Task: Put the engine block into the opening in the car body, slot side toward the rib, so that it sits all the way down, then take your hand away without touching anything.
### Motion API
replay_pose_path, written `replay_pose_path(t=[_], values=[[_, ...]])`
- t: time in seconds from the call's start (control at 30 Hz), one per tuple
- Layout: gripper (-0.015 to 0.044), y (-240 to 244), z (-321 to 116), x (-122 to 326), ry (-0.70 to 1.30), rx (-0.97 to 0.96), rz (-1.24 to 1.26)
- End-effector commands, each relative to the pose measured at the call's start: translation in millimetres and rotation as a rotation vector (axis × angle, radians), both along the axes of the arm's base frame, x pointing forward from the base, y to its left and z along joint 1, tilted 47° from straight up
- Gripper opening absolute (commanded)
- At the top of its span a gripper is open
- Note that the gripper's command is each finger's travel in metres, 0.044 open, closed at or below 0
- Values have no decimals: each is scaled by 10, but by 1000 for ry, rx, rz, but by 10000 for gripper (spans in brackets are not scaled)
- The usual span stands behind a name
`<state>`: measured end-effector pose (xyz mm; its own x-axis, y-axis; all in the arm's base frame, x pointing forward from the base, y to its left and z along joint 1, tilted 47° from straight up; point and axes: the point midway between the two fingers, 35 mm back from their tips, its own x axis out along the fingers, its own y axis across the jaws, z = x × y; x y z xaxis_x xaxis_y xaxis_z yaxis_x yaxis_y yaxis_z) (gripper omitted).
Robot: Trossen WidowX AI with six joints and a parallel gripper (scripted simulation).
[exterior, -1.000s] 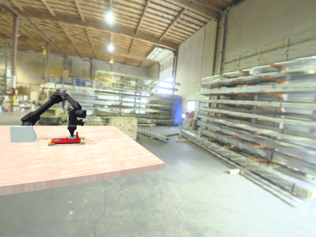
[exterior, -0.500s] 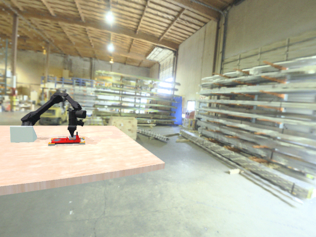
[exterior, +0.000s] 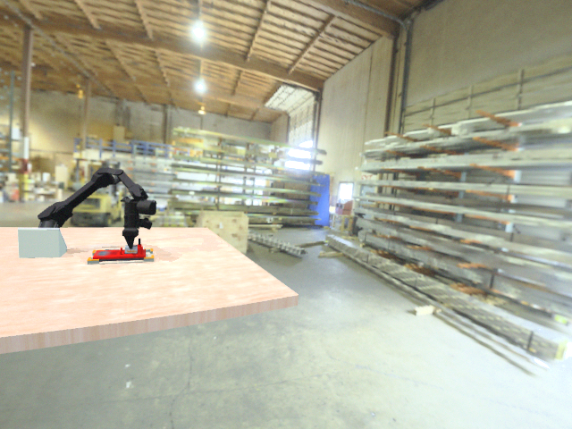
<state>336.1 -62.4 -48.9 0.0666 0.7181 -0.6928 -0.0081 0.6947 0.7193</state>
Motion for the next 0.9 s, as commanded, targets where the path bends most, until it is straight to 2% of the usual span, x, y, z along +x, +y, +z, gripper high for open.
replay_pose_path(t=[0.0,0.87], values=[[159,13,-10,-5,3,5,-5],[159,52,-46,-2,3,5,-5]])
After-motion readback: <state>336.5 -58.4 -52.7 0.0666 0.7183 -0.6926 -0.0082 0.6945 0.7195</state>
